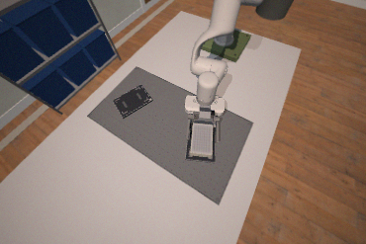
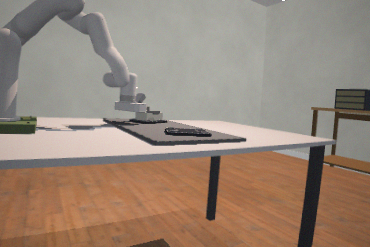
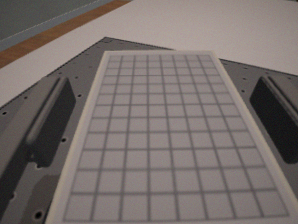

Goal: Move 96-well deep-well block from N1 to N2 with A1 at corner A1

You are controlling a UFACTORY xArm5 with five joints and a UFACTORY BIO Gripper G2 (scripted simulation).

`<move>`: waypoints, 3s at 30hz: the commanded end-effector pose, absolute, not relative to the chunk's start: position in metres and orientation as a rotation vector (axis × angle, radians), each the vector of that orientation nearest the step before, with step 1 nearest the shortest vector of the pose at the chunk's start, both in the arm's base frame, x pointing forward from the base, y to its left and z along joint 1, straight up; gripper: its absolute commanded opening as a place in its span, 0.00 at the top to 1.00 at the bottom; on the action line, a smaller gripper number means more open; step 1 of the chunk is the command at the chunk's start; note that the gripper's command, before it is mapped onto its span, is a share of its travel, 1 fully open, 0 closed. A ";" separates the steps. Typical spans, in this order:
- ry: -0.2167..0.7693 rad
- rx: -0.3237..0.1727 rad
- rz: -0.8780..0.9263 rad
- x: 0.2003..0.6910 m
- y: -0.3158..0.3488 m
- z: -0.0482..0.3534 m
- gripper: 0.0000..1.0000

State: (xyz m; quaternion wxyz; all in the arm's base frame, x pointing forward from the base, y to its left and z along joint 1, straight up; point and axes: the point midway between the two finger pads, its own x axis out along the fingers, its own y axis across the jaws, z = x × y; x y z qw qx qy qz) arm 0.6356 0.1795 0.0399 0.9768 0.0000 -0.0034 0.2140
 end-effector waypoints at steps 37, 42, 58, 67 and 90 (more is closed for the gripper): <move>-0.011 -0.005 0.431 0.637 0.180 0.022 0.63; -0.011 -0.005 0.431 0.637 0.180 0.019 0.63; -0.011 -0.005 0.431 0.637 0.180 0.016 0.63; -0.011 -0.005 0.431 0.637 0.180 0.016 1.00; -0.011 -0.005 0.431 0.637 0.180 0.016 1.00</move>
